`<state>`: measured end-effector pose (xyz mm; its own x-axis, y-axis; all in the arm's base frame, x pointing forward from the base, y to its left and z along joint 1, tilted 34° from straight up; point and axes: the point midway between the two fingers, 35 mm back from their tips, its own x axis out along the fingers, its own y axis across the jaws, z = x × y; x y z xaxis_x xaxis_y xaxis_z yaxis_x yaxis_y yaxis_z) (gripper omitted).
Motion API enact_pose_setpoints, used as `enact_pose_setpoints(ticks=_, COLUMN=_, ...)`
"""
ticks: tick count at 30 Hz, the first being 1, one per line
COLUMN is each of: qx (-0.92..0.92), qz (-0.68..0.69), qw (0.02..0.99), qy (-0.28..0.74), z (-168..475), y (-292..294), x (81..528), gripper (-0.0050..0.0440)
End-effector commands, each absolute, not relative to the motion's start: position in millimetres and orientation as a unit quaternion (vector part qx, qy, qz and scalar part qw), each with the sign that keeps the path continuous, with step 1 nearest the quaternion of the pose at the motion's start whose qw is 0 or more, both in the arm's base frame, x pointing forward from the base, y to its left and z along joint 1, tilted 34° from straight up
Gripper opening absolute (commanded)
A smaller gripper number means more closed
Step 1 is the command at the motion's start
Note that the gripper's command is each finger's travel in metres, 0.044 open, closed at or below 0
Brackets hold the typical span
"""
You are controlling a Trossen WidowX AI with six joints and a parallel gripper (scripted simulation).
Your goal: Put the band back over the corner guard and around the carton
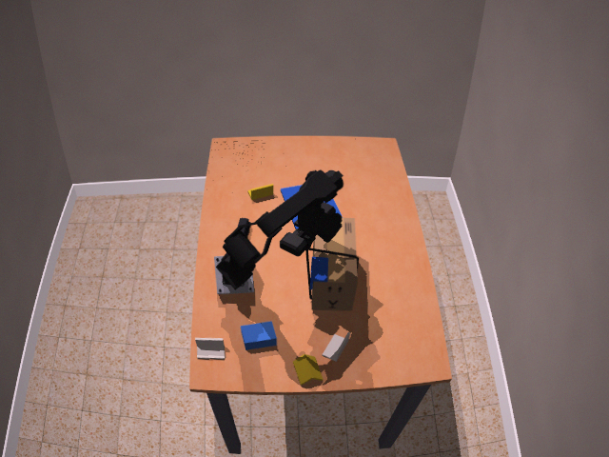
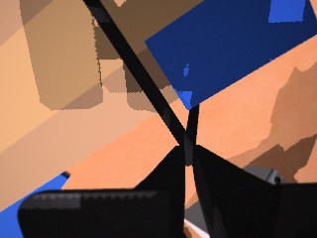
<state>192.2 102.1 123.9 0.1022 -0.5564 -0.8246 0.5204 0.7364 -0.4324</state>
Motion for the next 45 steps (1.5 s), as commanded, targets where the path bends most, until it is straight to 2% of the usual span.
enact_pose_setpoints(ticks=1, qx=-0.015, qz=-0.359, qw=0.74, qy=0.568, z=126.4, y=99.7, x=189.2, gripper=0.0)
enact_pose_setpoints(ticks=45, qx=-0.016, qz=-0.361, qw=0.74, qy=0.567, z=150.9, y=57.4, x=186.2, gripper=0.0)
